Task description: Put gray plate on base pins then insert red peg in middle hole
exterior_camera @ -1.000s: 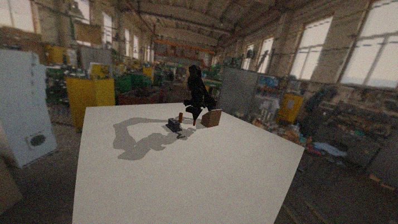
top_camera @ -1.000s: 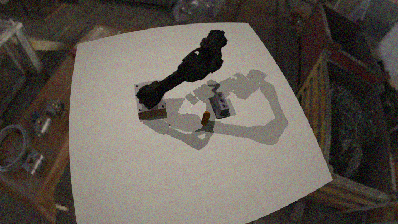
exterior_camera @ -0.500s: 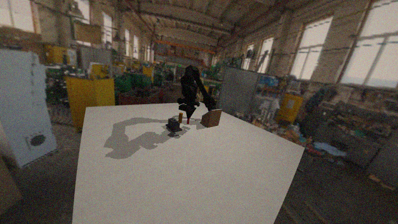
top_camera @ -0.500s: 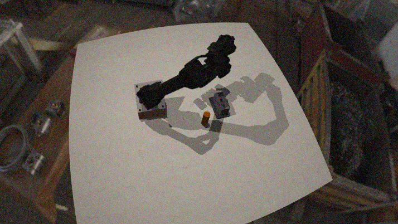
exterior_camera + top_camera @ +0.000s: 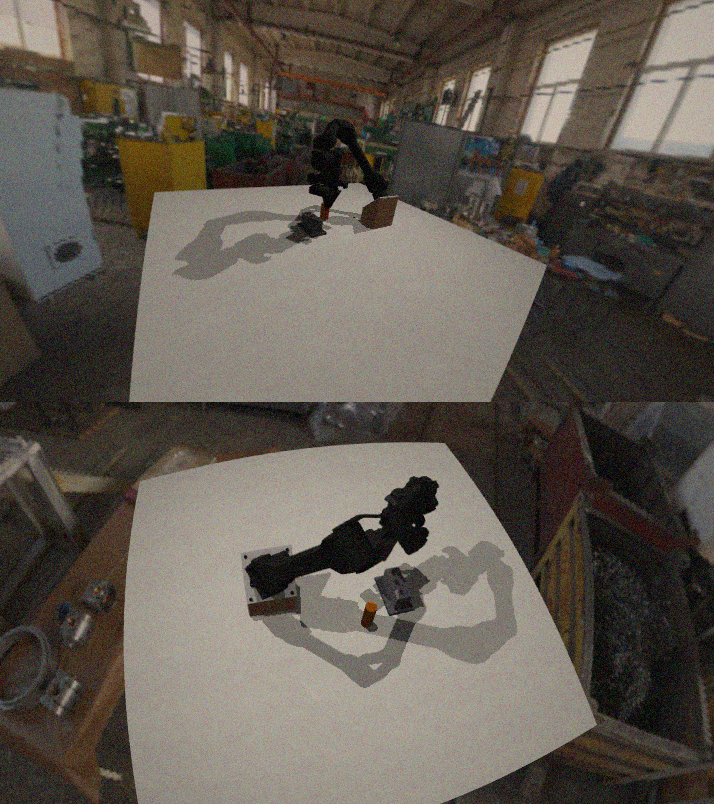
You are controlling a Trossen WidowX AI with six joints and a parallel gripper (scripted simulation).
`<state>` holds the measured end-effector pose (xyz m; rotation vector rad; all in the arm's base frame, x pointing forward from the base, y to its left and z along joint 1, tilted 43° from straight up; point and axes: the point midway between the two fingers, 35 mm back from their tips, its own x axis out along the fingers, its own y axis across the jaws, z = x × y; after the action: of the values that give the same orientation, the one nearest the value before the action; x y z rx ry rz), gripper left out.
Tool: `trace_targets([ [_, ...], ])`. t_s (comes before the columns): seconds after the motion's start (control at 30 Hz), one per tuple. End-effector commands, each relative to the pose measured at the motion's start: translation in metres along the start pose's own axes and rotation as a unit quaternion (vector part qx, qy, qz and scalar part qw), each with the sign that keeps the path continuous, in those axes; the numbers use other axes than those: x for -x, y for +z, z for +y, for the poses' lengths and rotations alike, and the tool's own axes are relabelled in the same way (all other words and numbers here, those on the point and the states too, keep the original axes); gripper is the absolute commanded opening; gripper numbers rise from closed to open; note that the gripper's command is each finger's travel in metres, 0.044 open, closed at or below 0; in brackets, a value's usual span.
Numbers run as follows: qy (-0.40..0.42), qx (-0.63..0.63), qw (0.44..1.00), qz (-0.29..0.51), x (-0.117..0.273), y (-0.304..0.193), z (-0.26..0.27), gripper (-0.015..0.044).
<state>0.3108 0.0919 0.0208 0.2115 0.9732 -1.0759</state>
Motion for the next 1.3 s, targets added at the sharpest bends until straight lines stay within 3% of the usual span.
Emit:
trace_targets([
  [0.0,0.003,0.001,1.0,-0.003,0.002,0.014,0.0,0.0],
  [0.6,-0.003,-0.001,1.0,-0.012,0.0,0.068,-0.011,0.0],
  [1.27,-0.003,-0.001,1.0,-0.013,0.0,0.07,-0.012,0.0],
])
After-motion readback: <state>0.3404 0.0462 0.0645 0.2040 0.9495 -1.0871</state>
